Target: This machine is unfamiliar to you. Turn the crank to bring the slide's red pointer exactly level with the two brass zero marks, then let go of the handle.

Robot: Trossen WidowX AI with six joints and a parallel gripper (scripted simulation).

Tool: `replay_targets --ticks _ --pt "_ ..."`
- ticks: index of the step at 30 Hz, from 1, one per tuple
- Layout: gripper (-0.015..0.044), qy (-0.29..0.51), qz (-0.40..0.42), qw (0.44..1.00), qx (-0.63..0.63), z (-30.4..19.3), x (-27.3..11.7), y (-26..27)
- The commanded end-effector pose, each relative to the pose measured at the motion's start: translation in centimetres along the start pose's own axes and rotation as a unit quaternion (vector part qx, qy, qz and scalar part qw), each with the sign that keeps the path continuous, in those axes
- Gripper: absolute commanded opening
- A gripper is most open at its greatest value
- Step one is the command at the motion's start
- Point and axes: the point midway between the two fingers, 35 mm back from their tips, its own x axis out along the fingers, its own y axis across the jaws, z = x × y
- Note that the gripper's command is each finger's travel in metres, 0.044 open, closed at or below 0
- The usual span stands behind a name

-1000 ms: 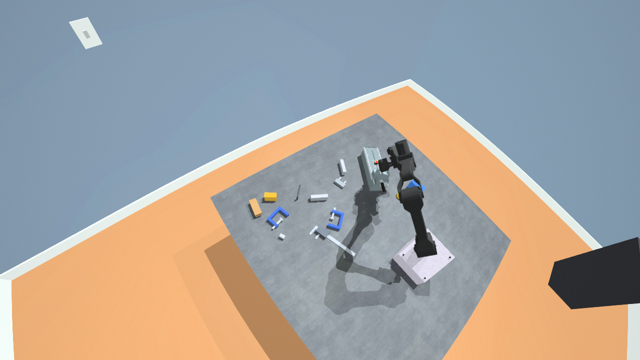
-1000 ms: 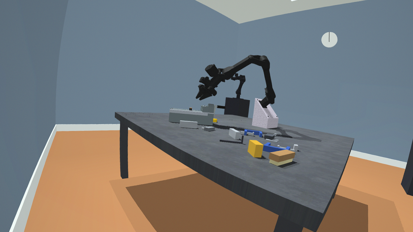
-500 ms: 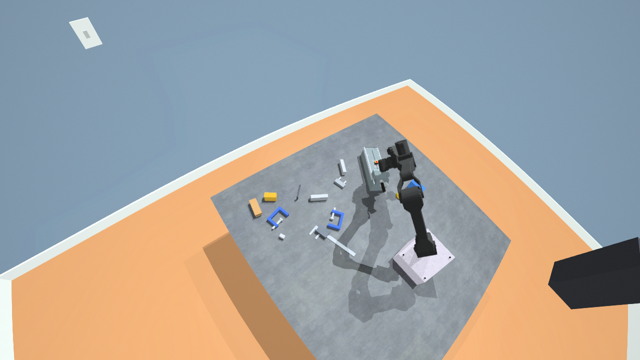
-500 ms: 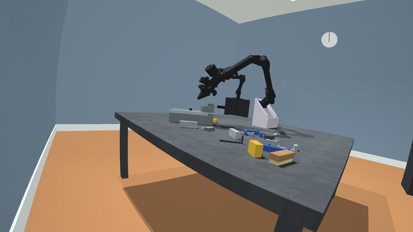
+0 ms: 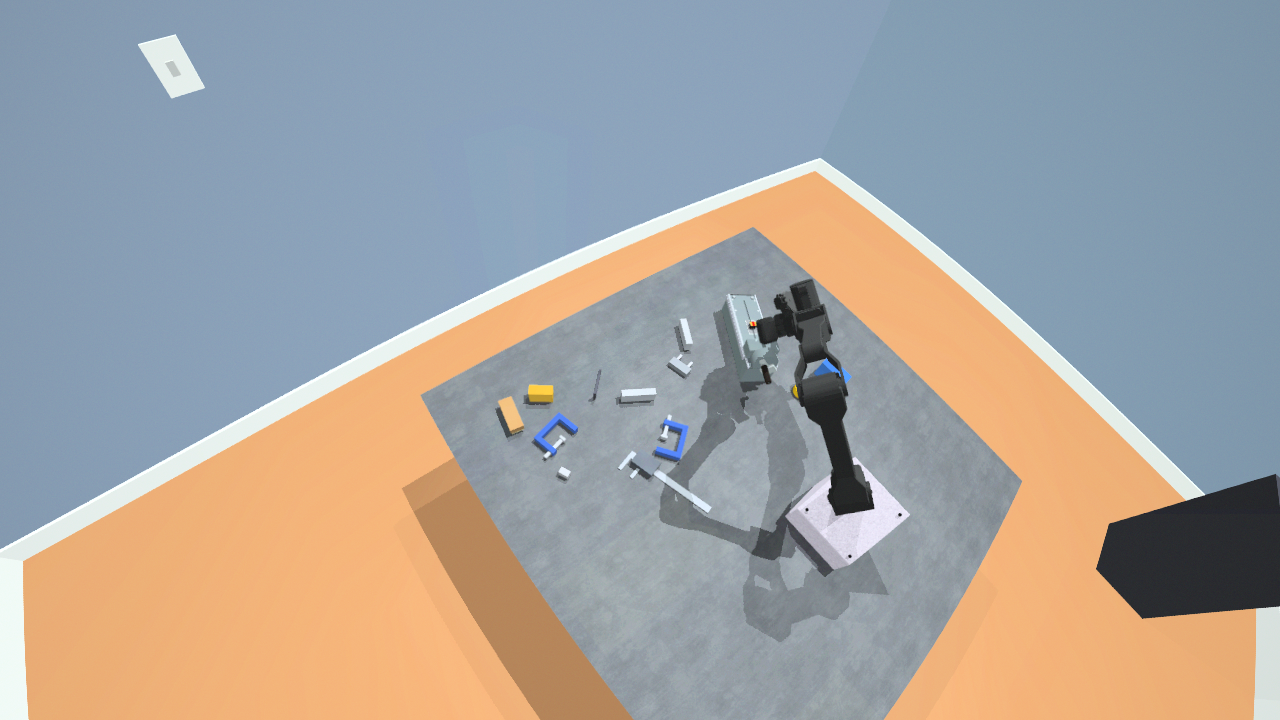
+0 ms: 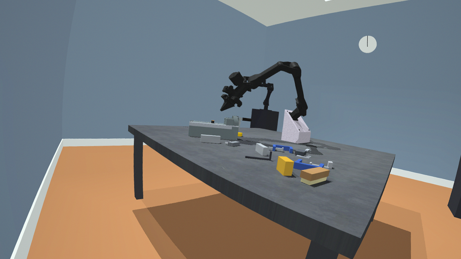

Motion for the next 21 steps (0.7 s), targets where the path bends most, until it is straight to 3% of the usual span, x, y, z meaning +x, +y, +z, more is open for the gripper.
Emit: replay_targets --ticks 1,17,18,21 --pt "0.0026 0.0 0.0 1.0 0.0 0.0 0.0 0.0" --pt "0.044 0.0 0.0 1.0 0.0 0.0 0.0 0.0" --pt "0.044 0.0 0.0 1.0 0.0 0.0 0.0 0.0" --pt "0.0361 0.0 0.0 1.0 0.0 0.0 0.0 0.0"
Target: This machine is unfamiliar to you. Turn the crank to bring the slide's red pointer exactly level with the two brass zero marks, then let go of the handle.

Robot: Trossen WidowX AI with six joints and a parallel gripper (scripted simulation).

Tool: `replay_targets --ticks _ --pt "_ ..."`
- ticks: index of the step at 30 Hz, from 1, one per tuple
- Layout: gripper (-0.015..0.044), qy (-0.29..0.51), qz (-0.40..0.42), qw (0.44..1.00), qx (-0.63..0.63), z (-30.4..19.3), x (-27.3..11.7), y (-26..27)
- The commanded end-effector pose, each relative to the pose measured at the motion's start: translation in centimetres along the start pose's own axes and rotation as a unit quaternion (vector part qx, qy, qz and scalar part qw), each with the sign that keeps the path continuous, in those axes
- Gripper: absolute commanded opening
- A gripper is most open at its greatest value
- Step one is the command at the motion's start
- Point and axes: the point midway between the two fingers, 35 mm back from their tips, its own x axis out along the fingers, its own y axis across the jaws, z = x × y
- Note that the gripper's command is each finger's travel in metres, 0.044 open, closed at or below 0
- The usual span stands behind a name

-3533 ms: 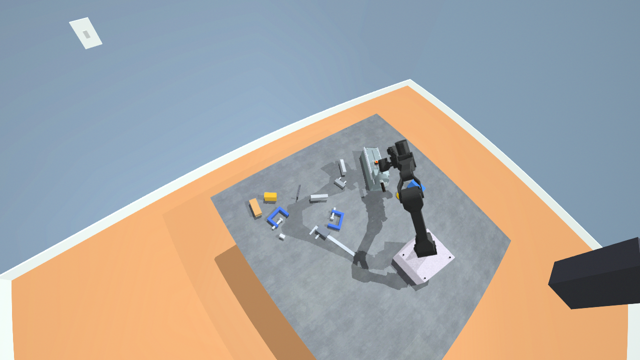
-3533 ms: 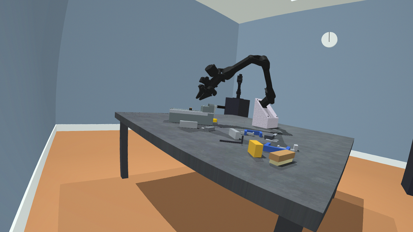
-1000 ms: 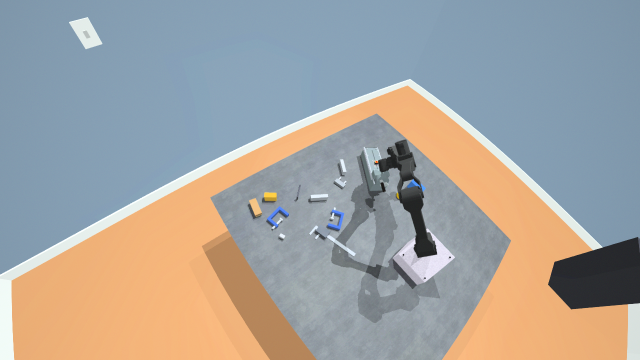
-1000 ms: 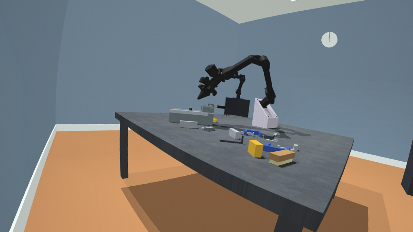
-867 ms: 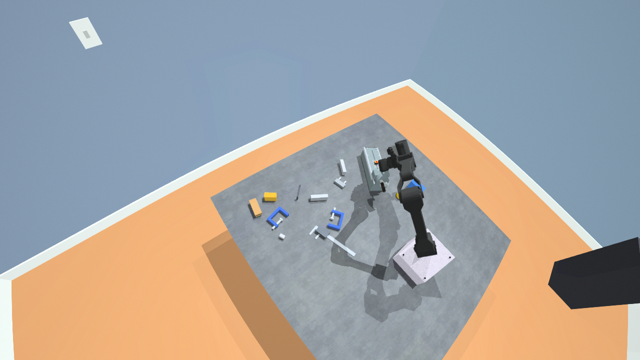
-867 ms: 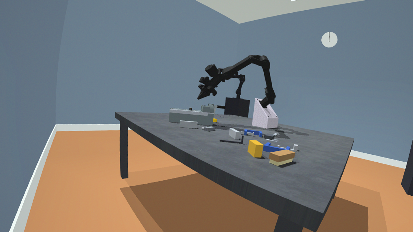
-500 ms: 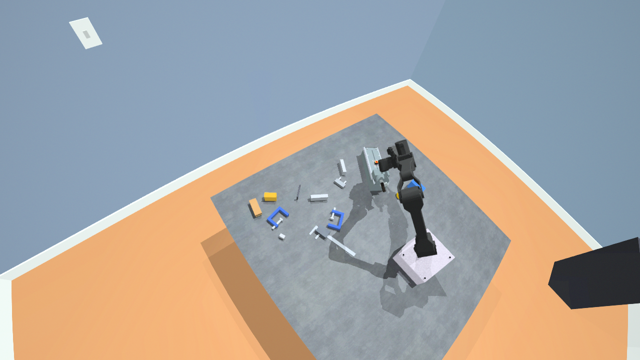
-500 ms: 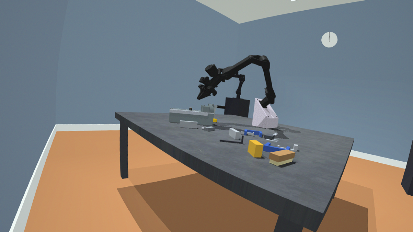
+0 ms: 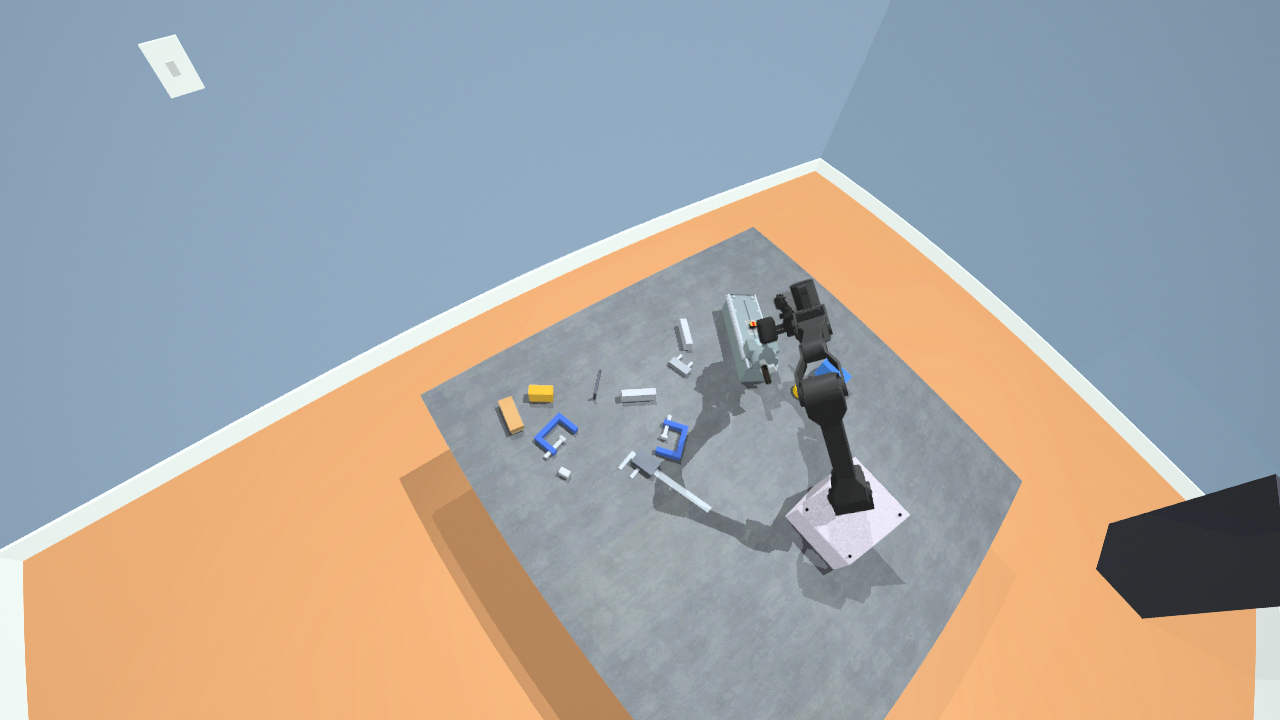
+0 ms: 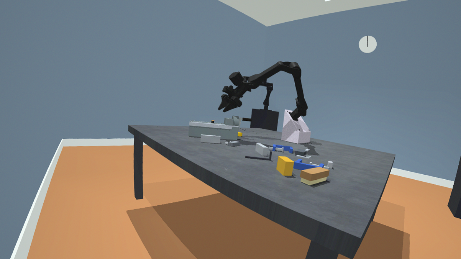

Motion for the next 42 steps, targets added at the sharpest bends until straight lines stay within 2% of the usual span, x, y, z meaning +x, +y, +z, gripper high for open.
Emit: replay_targets --ticks 1,14,35,42 --pt "0.0335 0.0 0.0 1.0 0.0 0.0 0.0 0.0" --pt "0.0 0.0 0.0 1.0 0.0 0.0 0.0 0.0" --pt "0.0 0.0 0.0 1.0 0.0 0.0 0.0 0.01" --pt "0.0184 0.0 0.0 1.0 0.0 0.0 0.0 0.01"
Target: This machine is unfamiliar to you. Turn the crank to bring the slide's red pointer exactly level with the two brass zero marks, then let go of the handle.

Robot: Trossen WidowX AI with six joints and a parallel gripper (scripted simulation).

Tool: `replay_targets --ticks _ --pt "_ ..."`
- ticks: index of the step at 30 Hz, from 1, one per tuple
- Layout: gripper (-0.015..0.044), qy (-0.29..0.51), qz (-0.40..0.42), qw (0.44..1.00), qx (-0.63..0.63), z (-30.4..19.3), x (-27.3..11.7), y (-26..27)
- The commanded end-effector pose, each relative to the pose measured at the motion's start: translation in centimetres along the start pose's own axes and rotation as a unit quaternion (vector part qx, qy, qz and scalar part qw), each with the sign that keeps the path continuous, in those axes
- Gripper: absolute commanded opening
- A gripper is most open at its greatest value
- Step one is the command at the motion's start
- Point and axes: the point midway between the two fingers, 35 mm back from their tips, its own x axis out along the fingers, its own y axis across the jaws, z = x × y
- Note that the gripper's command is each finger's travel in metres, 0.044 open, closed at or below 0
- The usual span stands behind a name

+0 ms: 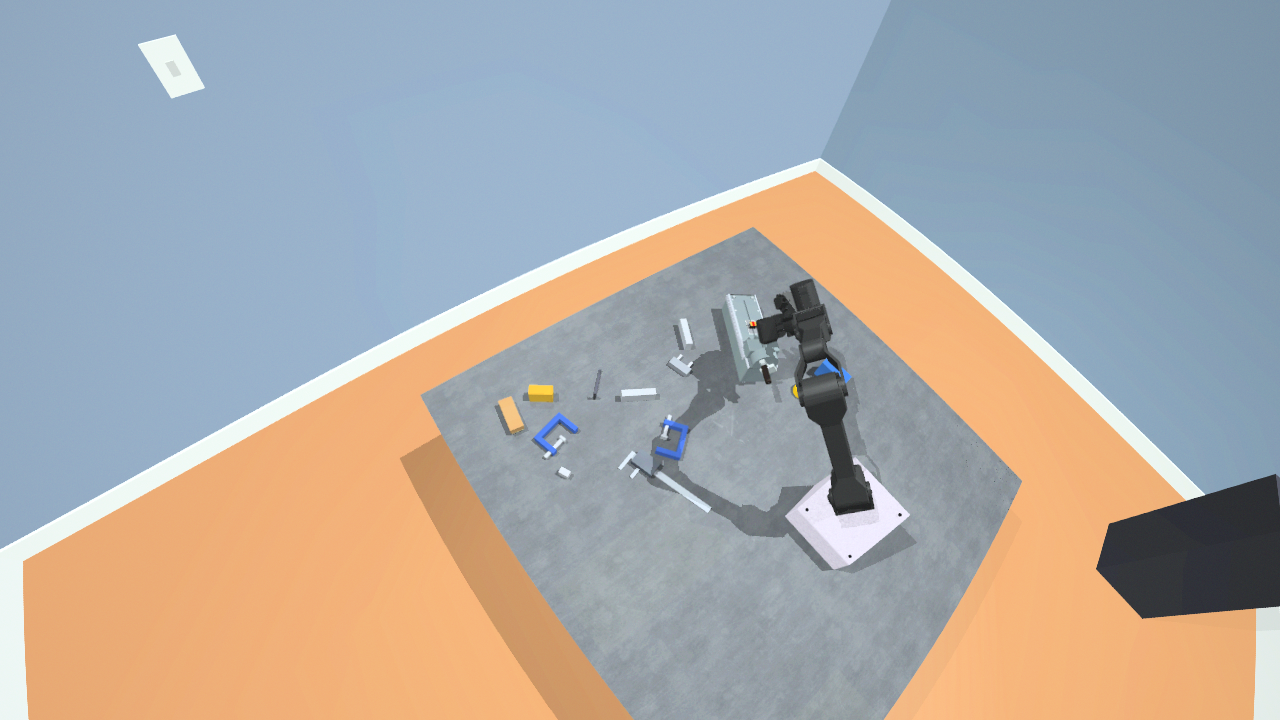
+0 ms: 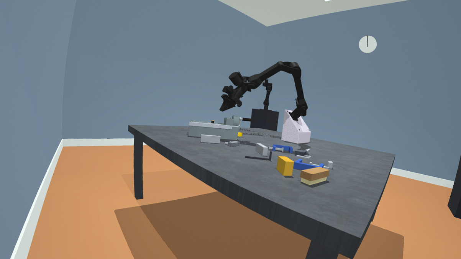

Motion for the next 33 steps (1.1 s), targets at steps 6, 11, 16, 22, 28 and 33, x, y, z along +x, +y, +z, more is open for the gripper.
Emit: replay_targets --ticks 6,11,16,22,28,33 --pt "0.0341 0.0 0.0 1.0 0.0 0.0 0.0 -0.01" --pt "0.044 0.0 0.0 1.0 0.0 0.0 0.0 -0.01" --pt "0.0309 0.0 0.0 1.0 0.0 0.0 0.0 -0.01" --pt "0.0151 0.0 0.0 1.0 0.0 0.0 0.0 -0.01" --pt "0.0 0.0 0.0 1.0 0.0 0.0 0.0 -0.01" --pt "0.0 0.0 0.0 1.0 0.0 0.0 0.0 -0.01"
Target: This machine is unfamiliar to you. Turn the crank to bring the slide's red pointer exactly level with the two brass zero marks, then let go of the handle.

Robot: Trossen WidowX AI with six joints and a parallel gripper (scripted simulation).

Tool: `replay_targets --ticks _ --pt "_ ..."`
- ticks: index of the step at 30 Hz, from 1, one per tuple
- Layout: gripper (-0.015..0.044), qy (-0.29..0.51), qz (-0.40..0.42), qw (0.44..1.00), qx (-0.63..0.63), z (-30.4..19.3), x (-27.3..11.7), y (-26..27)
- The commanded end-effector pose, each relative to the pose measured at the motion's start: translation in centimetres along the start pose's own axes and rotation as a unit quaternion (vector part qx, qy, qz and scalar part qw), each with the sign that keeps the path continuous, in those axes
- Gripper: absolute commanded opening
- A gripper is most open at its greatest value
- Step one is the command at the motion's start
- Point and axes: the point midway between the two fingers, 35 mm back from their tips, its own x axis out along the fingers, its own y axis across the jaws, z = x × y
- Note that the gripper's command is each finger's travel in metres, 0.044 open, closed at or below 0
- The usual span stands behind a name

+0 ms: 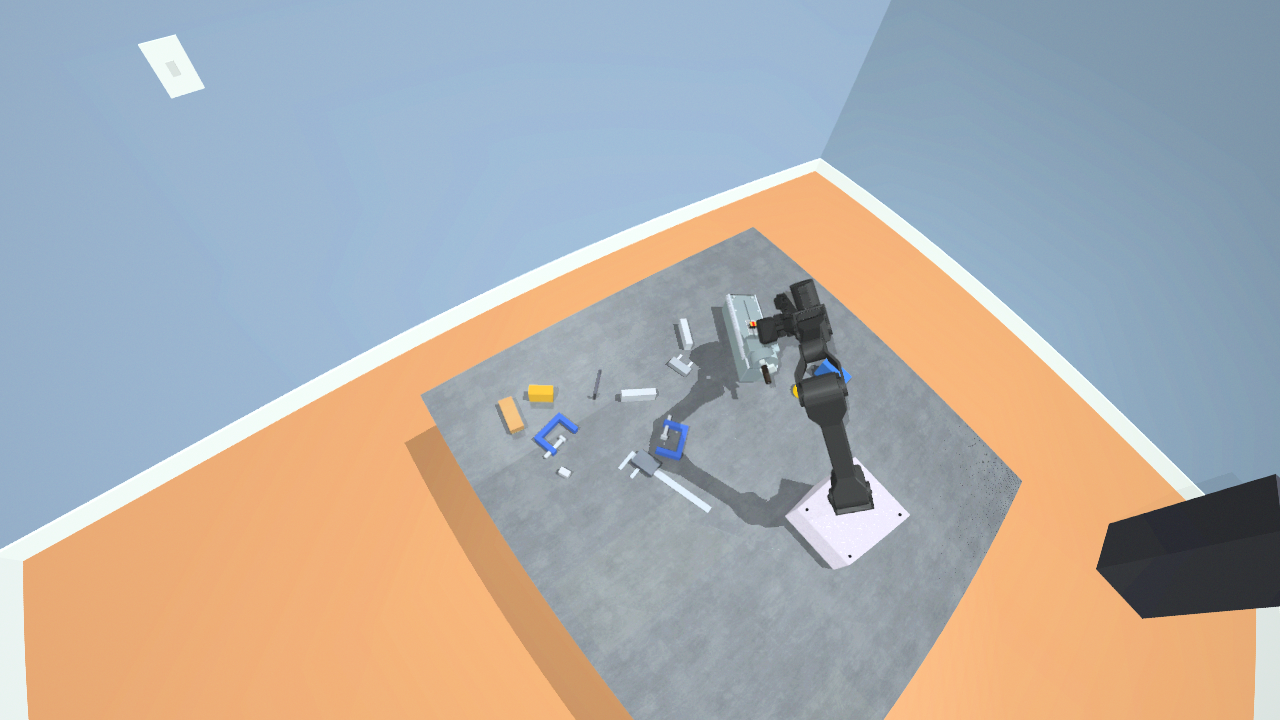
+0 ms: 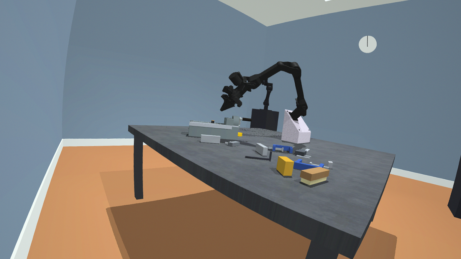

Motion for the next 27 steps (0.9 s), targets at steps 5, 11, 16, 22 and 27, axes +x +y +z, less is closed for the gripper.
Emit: replay_targets --ticks 5,11,16,22,27 --pt "0.0 0.0 0.0 1.0 0.0 0.0 0.0 0.0" --pt "0.0 0.0 0.0 1.0 0.0 0.0 0.0 0.0" --pt "0.0 0.0 0.0 1.0 0.0 0.0 0.0 0.0" --pt "0.0158 0.0 0.0 1.0 0.0 0.0 0.0 0.0" --pt "0.0289 0.0 0.0 1.0 0.0 0.0 0.0 0.0"
